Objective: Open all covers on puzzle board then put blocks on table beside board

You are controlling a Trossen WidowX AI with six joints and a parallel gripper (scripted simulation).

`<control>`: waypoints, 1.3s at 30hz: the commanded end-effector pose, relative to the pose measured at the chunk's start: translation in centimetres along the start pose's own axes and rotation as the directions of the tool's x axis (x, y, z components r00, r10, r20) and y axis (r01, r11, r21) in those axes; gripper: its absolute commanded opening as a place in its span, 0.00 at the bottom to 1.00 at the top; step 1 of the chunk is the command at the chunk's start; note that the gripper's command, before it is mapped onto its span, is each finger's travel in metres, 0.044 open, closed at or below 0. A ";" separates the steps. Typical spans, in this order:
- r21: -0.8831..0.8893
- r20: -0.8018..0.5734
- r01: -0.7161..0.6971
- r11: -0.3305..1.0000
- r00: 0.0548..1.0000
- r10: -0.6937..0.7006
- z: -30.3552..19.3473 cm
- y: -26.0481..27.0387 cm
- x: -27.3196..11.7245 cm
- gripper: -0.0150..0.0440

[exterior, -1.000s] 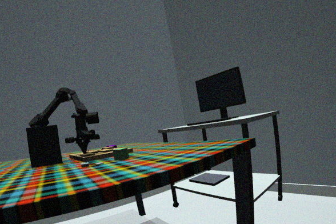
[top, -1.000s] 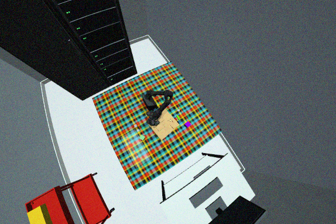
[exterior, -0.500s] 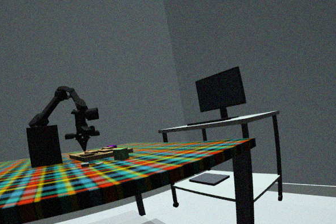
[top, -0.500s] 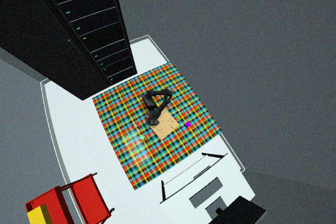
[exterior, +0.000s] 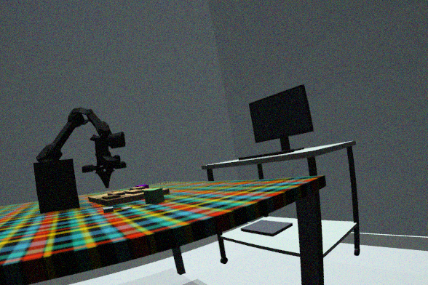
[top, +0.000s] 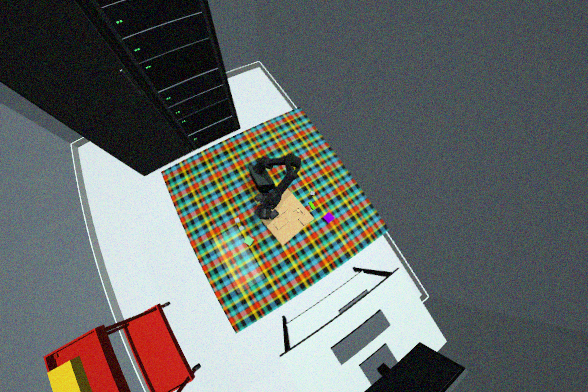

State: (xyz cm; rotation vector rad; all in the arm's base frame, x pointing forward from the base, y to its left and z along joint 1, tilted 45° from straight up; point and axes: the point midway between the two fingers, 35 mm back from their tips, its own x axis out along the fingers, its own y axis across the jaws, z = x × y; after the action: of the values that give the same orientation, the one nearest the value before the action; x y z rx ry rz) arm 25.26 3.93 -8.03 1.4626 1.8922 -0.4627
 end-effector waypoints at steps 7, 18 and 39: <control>-0.217 0.003 -0.001 0.976 1.000 0.001 -0.2 1.4 -0.7 0.25; -0.913 0.007 0.005 0.409 1.000 0.003 -2.4 7.1 -1.6 0.25; -1.000 0.002 0.002 -0.009 1.000 0.007 -3.8 9.5 -1.9 0.25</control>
State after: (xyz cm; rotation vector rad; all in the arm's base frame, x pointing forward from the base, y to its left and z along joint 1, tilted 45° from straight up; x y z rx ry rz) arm 33.10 7.74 -3.05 0.3686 1.4703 0.8638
